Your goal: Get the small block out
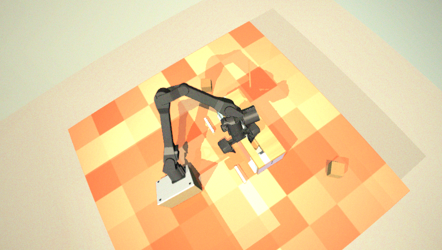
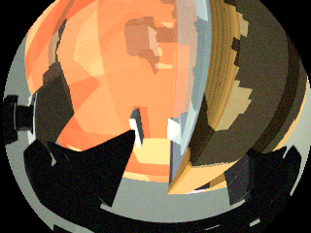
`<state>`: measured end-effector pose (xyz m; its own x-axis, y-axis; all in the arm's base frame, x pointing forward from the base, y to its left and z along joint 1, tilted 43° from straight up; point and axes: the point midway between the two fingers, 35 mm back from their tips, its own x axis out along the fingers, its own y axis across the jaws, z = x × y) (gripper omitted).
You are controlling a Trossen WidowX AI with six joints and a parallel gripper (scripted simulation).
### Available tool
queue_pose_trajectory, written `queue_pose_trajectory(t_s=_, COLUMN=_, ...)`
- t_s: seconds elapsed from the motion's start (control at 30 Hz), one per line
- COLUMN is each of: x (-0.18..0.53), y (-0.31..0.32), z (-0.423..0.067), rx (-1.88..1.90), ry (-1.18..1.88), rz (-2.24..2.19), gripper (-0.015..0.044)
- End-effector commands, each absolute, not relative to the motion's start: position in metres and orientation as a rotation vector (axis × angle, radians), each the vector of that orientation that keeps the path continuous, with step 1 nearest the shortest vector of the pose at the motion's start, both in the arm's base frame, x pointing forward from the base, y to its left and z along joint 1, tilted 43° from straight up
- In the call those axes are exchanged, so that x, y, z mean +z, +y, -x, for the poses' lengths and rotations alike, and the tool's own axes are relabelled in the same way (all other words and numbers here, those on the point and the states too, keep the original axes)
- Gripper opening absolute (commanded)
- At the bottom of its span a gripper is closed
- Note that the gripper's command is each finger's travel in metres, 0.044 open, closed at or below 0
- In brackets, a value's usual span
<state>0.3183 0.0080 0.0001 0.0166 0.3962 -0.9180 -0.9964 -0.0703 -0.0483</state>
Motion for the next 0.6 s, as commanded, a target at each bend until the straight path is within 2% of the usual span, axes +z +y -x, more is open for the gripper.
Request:
queue_pose_trajectory(t_s=0.0, x=-0.0038, y=0.0032, z=-0.3187, rx=1.404, ry=0.849, rz=0.977, gripper=0.04)
queue_pose_trajectory(t_s=0.57, x=-0.0126, y=-0.0065, z=-0.3198, rx=1.404, ry=0.849, rz=0.978, gripper=0.04)
